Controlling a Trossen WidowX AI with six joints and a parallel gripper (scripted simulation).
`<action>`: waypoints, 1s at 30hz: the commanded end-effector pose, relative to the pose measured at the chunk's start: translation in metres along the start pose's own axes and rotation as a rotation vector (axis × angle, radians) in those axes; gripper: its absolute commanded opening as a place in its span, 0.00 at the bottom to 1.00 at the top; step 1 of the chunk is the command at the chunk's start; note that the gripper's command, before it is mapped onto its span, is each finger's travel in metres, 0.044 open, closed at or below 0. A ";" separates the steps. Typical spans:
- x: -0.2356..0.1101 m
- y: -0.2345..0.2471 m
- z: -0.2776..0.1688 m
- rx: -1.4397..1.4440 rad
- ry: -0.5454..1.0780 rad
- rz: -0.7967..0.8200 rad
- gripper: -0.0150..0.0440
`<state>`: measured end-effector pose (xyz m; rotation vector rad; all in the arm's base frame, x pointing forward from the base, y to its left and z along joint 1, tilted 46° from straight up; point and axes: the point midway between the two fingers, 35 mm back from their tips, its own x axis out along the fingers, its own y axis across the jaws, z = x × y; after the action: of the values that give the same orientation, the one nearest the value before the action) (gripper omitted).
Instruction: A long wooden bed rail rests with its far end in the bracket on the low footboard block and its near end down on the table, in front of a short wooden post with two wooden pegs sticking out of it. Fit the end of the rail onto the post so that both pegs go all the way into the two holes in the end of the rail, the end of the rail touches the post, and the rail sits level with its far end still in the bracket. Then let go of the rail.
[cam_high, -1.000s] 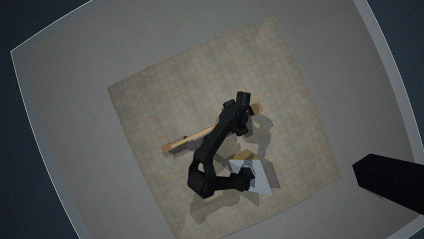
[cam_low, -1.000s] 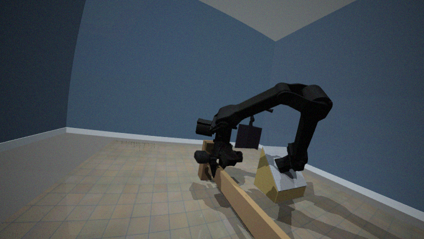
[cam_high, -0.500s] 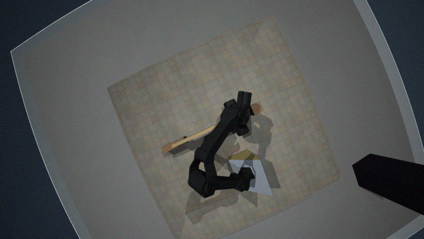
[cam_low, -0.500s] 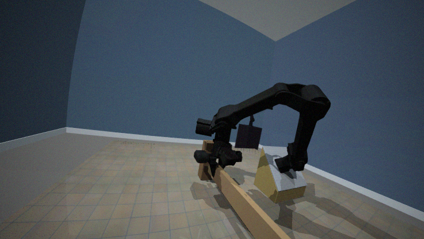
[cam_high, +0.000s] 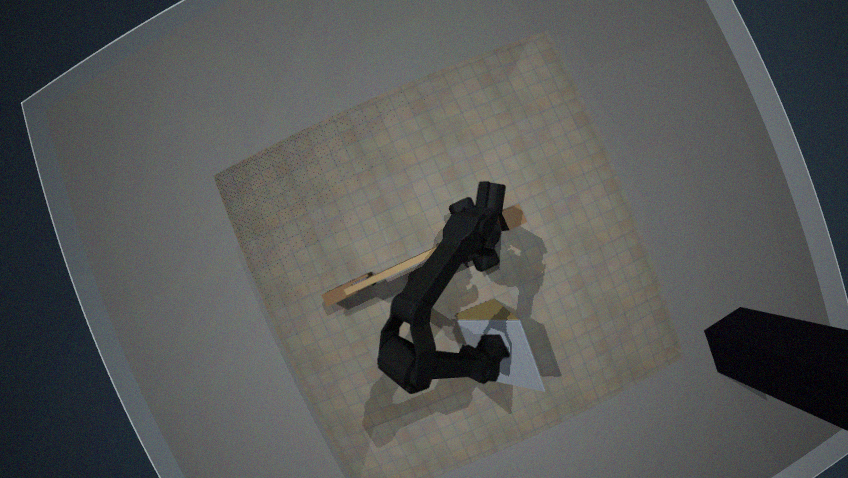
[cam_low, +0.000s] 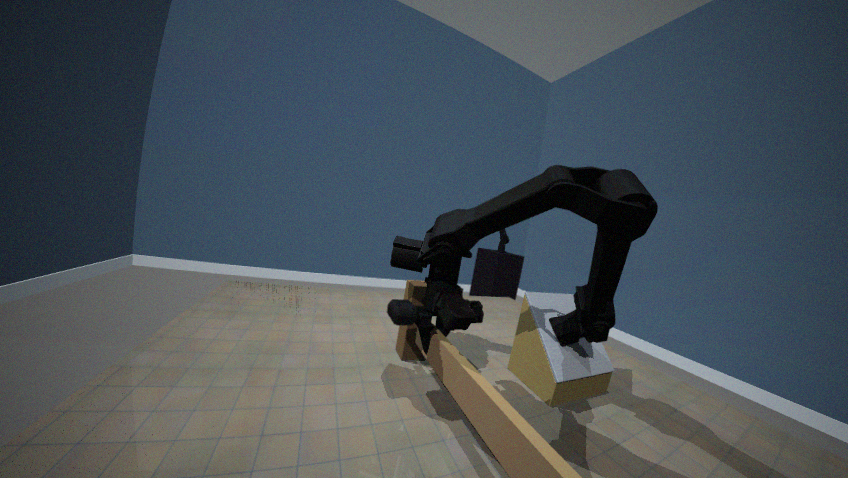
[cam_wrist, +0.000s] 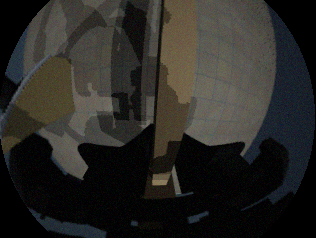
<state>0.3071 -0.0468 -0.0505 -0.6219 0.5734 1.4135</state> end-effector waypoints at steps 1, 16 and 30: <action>-0.004 -0.002 -0.003 -0.002 0.004 -0.011 0.25; -0.004 -0.002 -0.007 -0.002 0.004 -0.011 0.25; -0.004 -0.002 -0.011 -0.002 0.004 -0.011 0.25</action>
<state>0.3071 -0.0525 -0.0561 -0.6222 0.5733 1.4136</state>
